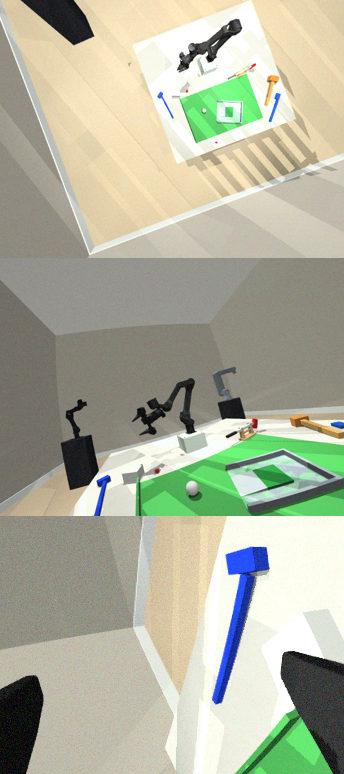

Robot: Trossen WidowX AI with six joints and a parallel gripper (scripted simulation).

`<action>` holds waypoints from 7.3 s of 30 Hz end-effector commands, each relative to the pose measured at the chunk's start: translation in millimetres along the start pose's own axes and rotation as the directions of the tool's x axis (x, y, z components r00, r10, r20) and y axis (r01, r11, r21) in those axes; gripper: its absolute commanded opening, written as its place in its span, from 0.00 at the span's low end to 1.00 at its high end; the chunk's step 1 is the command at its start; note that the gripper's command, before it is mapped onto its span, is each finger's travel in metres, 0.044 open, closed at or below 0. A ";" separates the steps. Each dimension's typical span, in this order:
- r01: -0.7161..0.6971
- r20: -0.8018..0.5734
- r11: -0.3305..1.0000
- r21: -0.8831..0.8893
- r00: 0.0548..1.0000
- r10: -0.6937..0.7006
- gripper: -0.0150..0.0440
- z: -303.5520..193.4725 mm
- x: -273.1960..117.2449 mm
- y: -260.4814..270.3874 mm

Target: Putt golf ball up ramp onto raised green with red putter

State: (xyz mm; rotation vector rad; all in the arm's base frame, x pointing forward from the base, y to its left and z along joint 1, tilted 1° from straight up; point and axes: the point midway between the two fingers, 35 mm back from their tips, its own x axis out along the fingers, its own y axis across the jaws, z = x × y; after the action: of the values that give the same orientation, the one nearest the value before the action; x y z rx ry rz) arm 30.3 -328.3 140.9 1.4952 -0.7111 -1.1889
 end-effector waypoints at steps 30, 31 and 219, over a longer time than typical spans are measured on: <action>-0.957 -0.514 -0.276 0.083 0.197 -0.835 1.00 -374.2 -167.5 -128.4; -0.941 -0.492 -0.291 0.171 0.174 -0.853 1.00 -376.9 -178.9 -133.3; -0.653 -0.055 -0.171 -0.738 0.310 -0.949 0.25 -217.2 -34.0 -102.0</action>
State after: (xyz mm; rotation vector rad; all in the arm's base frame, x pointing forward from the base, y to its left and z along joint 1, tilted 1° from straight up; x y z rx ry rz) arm 207.2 -192.2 54.8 0.3645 1.5314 -0.3513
